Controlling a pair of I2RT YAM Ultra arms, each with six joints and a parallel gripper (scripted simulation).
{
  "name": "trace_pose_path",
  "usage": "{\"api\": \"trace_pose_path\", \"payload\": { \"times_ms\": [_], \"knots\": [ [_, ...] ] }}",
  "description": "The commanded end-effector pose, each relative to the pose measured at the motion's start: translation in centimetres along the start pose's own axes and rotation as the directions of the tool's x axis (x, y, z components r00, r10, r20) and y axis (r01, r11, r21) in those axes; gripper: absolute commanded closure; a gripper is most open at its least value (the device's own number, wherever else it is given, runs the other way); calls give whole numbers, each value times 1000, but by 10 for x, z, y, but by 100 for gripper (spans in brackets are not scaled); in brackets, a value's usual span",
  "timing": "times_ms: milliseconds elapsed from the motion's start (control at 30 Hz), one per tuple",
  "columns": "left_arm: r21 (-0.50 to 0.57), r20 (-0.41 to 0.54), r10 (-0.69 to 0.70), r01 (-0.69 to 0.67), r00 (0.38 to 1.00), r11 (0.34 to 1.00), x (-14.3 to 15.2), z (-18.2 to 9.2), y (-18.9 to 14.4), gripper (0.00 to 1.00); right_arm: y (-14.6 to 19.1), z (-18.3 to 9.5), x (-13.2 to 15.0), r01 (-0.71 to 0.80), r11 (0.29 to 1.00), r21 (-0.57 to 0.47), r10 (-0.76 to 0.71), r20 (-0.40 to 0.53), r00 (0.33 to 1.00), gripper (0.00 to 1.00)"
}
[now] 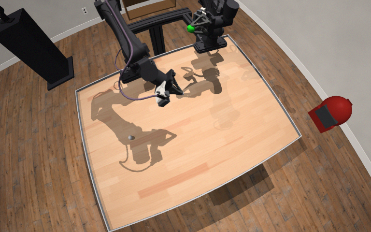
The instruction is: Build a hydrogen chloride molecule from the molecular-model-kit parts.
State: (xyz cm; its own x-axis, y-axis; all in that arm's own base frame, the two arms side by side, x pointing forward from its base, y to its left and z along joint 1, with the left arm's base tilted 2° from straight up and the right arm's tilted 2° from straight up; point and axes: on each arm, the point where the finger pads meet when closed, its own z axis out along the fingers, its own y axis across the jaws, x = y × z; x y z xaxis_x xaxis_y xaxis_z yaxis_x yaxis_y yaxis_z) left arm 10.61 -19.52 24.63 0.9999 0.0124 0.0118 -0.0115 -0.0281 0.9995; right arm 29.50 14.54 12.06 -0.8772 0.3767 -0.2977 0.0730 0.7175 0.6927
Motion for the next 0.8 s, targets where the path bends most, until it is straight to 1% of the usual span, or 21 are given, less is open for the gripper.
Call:
{"api": "trace_pose_path", "payload": {
  "times_ms": [0, 133, 233, 600, 667, 767],
  "knots": [
    [-8, 19, 43, -43, 999, 999, -7, 0, 16, 100, 26, -7, 2, 124, 988, -96, -123, 21, 992, 100],
    [-8, 19, 43, -43, 999, 999, -7, 0, 16, 100, 35, -11, 4, 162, 979, -122, -160, 29, 987, 100],
    [-8, 19, 43, -43, 999, 999, -7, 0, 16, 100, 38, -12, 10, 196, 970, -144, -194, 28, 981, 100],
    [-8, 19, 43, -43, 999, 999, -7, 0, 16, 100, 69, -27, 33, 384, 882, -273, -380, 71, 922, 100],
    [-8, 19, 43, -43, 999, 999, -7, 0, 16, 100, 69, -27, 33, 384, 882, -273, -380, 71, 922, 100],
    [-8, 19, 43, -43, 999, 999, -7, 0, 16, 100, 73, -30, 39, 418, 860, -294, -413, 81, 907, 100]
  ]
}}
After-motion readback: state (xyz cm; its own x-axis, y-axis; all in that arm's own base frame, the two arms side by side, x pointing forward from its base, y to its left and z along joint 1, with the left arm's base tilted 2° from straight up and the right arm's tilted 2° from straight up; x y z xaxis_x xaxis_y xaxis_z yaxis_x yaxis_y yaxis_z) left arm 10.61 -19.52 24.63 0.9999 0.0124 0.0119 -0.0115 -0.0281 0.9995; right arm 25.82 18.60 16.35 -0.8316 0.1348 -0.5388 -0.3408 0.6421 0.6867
